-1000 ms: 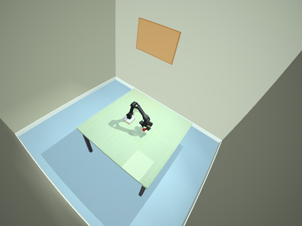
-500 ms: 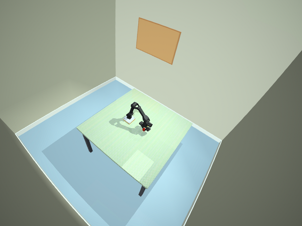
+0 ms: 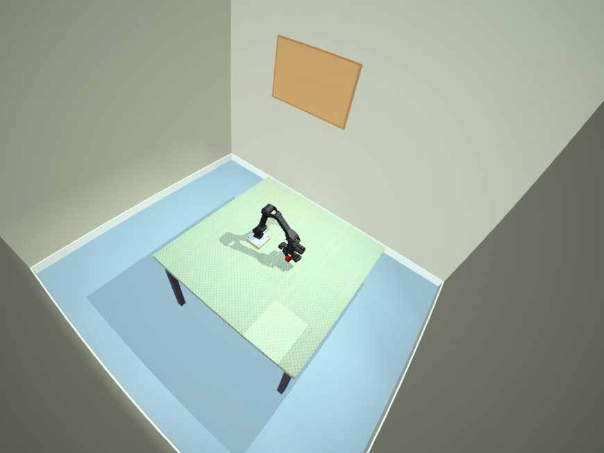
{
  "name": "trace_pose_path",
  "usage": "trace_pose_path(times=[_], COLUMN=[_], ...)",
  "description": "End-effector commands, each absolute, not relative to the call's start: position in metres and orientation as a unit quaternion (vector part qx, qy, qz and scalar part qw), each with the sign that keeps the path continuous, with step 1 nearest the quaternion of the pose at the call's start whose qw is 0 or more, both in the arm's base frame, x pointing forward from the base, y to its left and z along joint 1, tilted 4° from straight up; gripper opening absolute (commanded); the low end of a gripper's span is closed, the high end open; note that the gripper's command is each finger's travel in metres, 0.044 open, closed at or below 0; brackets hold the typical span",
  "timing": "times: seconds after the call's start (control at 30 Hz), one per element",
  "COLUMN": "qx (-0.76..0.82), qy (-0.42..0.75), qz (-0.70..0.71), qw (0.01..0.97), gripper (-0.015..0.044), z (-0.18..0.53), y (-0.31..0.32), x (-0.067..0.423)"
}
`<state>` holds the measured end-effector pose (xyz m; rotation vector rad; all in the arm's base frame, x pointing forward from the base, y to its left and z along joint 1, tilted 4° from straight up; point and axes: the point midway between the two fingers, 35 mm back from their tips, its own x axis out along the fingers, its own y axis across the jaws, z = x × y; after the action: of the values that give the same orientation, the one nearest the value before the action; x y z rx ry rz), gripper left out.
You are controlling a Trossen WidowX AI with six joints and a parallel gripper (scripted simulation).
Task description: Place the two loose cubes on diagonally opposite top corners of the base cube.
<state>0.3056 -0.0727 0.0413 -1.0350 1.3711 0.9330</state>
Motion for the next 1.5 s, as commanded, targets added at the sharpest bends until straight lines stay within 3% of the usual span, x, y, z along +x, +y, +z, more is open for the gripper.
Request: trace_pose_path(times=[0.0, 0.93, 1.47], qx=[-0.443, -0.442, -0.319], qy=[0.580, 0.580, 0.646], qz=[0.392, 0.391, 0.268], qw=[0.560, 0.561, 0.639], gripper=[0.0105, 0.0105, 0.0105], z=[0.056, 0.136, 0.131], y=[-0.073, -0.066, -0.025], x=[0.309, 0.303, 0.299])
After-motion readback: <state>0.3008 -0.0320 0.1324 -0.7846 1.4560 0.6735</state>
